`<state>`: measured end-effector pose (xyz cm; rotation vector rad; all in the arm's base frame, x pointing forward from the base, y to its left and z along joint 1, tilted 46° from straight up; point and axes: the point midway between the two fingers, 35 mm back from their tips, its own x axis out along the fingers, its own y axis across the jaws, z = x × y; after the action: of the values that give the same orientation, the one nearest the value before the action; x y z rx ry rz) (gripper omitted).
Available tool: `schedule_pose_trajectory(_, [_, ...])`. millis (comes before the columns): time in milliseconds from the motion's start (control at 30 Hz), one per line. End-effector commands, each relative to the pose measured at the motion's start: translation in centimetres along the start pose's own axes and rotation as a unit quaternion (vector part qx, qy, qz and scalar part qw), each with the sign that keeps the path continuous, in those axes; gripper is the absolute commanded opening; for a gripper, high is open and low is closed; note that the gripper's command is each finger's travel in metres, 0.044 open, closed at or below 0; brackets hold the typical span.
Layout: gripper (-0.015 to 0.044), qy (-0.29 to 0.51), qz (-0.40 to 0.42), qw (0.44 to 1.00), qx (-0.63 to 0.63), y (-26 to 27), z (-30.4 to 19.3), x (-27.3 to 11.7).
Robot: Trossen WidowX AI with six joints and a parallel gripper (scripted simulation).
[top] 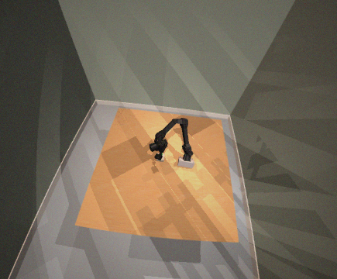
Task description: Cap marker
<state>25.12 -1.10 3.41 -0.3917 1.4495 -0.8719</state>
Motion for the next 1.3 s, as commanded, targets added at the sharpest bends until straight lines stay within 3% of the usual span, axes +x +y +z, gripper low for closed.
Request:
schedule_pose_trajectory(0, [0.044, -0.007, 0.008, 1.0, 0.002, 0.4, 0.3, -4.5])
schedule_pose_trajectory(67, [0.044, -0.007, 0.006, 1.0, 0.002, 0.2, 0.1, -6.5])
schedule_pose_trajectory(233, [0.044, -0.007, 0.006, 1.0, 0.002, 0.2, 0.0, -6.8])
schedule_pose_trajectory(400, [0.0309, -0.009, 0.004, 0.993, -0.121, 0.2, 0.0, -6.0])
schedule_pose_trajectory(800, [0.0, -0.009, 0.004, 0.992, -0.129, 0.2, 0.0, -5.9])
schedule_pose_trajectory(1267, [0.0, -0.009, 0.004, 0.992, -0.129, 0.2, 0.0, -5.7])
